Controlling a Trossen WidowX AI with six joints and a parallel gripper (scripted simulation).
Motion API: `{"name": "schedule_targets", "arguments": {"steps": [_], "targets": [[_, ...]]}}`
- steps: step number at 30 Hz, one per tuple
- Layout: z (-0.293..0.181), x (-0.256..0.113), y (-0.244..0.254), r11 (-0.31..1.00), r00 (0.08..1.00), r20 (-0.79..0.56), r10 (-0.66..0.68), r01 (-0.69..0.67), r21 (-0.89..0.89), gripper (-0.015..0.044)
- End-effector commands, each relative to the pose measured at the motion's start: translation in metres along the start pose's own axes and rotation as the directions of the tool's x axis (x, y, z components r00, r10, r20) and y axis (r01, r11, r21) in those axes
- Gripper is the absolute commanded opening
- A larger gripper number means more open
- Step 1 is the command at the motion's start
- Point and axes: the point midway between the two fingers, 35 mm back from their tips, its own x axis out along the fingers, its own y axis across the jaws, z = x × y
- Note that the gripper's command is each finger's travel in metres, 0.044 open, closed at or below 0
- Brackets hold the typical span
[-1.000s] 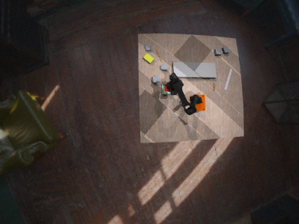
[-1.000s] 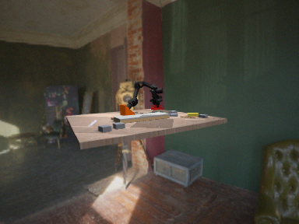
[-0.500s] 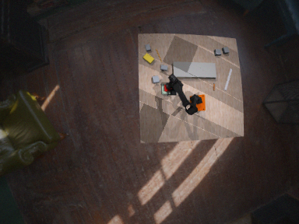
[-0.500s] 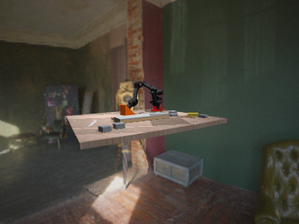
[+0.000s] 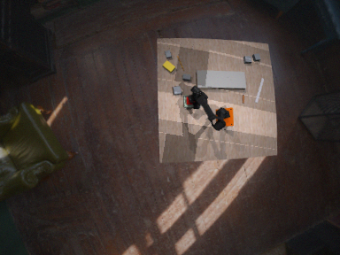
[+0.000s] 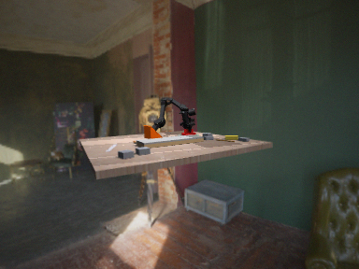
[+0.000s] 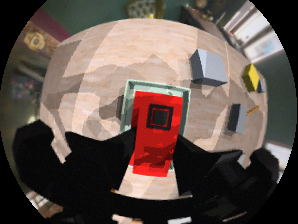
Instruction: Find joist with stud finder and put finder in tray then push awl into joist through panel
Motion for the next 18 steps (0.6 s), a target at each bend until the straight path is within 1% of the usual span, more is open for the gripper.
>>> {"name": "schedule_targets", "arguments": {"steps": [1, 12, 18], "targets": [[-0.001, 0.006, 0.0, 1.0, 1.0, 0.002, -0.002, 0.002, 0.005, 0.0], [-0.004, 0.016, 0.001, 1.0, 1.0, 0.006, -0.003, 0.003, 0.007, 0.0], [-0.004, 0.015, 0.001, 1.0, 1.0, 0.004, 0.001, -0.001, 0.003, 0.0157]]}}
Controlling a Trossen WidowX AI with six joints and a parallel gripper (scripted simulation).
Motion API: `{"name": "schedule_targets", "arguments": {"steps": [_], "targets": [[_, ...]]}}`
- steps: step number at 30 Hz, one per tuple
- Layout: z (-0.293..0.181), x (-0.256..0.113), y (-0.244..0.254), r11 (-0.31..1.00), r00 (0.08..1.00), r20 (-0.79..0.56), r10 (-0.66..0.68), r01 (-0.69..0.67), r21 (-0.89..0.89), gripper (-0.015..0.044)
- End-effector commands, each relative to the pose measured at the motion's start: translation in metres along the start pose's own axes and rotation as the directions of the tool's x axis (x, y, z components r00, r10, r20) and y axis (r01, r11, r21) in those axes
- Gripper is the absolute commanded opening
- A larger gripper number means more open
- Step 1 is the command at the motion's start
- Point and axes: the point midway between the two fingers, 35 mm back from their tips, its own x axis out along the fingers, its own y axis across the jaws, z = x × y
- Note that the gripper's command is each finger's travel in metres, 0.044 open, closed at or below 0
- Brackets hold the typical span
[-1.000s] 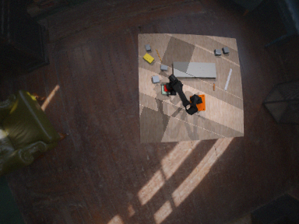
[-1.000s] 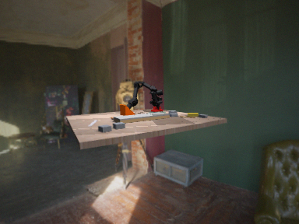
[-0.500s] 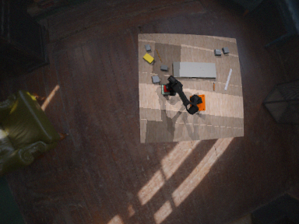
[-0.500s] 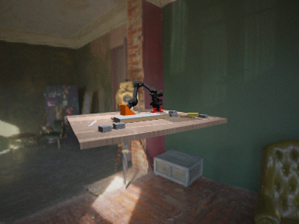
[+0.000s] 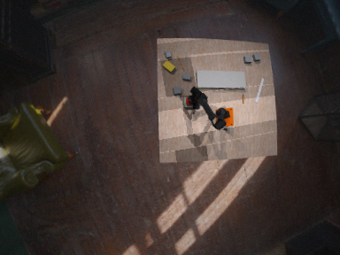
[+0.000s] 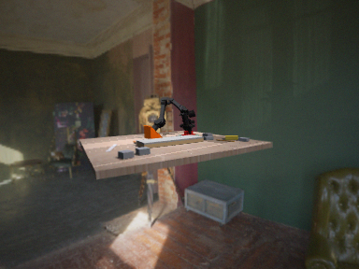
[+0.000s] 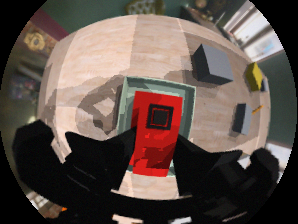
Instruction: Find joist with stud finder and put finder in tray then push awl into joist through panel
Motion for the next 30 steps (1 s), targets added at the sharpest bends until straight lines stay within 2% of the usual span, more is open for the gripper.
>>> {"name": "schedule_targets", "arguments": {"steps": [1, 7, 11, 18, 23, 25, 30], "targets": [[0.0, 0.0, 0.0, 1.0, 1.0, 0.0, 0.0, 0.0, 0.0, 0.0184], [0.0, -0.002, -0.001, 1.0, 1.0, -0.002, 0.0, 0.0, -0.001, 0.0341], [0.004, -0.025, -0.005, 1.0, 1.0, -0.024, 0.004, -0.004, -0.007, 0.044], [0.024, -0.089, -0.001, 1.0, 1.0, -0.009, 0.002, -0.002, 0.001, 0.044], [0.025, -0.091, 0.0, 1.0, 1.0, -0.008, 0.001, -0.001, 0.002, 0.044], [0.015, -0.077, -0.008, 1.0, 0.999, -0.033, -0.006, 0.006, 0.014, 0.044], [-0.025, -0.081, -0.057, 0.986, 0.986, -0.146, -0.077, 0.097, 0.135, 0.044]]}}
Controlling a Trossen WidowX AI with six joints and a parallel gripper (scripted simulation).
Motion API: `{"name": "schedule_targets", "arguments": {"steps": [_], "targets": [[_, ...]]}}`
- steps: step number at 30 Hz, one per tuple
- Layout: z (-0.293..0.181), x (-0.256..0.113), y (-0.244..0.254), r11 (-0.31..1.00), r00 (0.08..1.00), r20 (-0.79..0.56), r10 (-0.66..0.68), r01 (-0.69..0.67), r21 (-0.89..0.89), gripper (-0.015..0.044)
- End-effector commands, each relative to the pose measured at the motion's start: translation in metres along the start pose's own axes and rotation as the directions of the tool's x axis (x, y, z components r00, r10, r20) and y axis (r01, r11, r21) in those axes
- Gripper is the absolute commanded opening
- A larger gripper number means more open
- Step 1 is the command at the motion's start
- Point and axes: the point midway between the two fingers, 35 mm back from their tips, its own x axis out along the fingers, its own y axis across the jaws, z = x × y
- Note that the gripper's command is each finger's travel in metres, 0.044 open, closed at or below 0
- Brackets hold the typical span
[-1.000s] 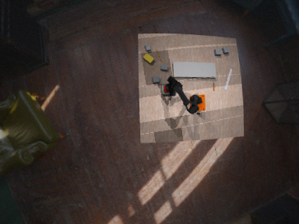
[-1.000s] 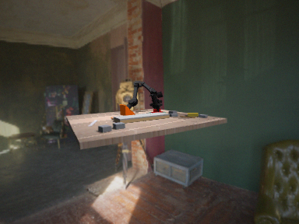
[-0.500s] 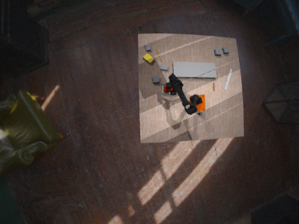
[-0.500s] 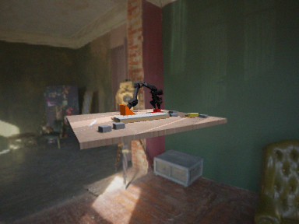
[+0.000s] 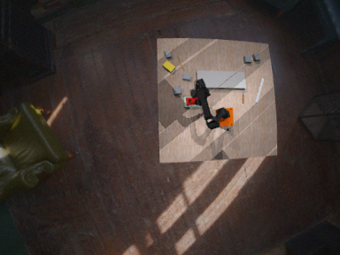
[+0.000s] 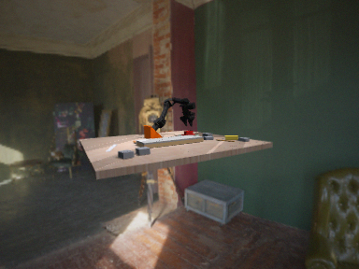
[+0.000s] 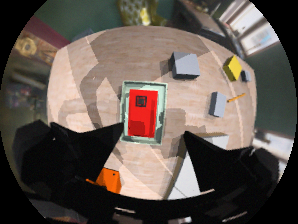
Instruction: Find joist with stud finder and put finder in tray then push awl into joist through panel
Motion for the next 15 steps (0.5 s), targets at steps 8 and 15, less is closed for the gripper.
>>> {"name": "schedule_targets", "arguments": {"steps": [8, 15], "targets": [[-0.127, -0.016, -0.112, 0.921, 0.958, -0.27, -0.102, 0.193, 0.337, 0.044], [-0.227, -0.043, -0.144, 0.77, 0.925, -0.371, -0.081, 0.295, 0.566, 0.044]]}}
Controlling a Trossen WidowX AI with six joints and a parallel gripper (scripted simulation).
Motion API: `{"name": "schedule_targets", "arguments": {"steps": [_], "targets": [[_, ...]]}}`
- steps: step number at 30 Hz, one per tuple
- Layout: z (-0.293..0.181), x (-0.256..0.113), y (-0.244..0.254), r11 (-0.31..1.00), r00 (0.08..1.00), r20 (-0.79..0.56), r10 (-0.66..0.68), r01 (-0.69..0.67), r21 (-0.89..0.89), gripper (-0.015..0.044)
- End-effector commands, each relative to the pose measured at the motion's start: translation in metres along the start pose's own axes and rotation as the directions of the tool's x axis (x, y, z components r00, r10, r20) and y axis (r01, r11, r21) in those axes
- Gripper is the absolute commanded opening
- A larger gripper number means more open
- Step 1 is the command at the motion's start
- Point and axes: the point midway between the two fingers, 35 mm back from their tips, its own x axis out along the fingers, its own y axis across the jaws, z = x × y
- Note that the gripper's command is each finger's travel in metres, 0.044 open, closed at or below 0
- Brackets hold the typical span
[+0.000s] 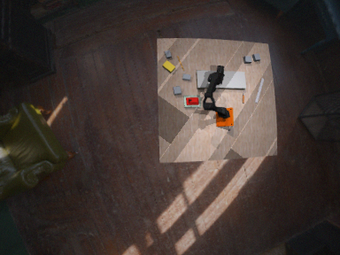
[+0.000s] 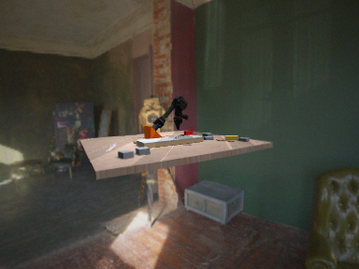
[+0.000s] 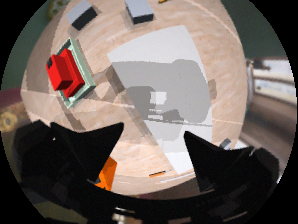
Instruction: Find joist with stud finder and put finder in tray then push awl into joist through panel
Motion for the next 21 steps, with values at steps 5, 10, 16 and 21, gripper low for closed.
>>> {"name": "schedule_targets", "arguments": {"steps": [5, 10, 16, 21], "targets": [[-0.105, 0.007, -0.079, 0.929, 0.995, -0.095, -0.01, 0.044, 0.368, 0.044], [-0.177, 0.013, -0.103, 0.83, 0.993, -0.119, 0.024, 0.046, 0.555, 0.044], [-0.266, 0.028, -0.106, 0.686, 0.989, -0.109, 0.098, 0.013, 0.727, 0.044], [-0.335, 0.049, -0.089, 0.543, 0.984, -0.062, 0.165, -0.039, 0.839, 0.044]]}}
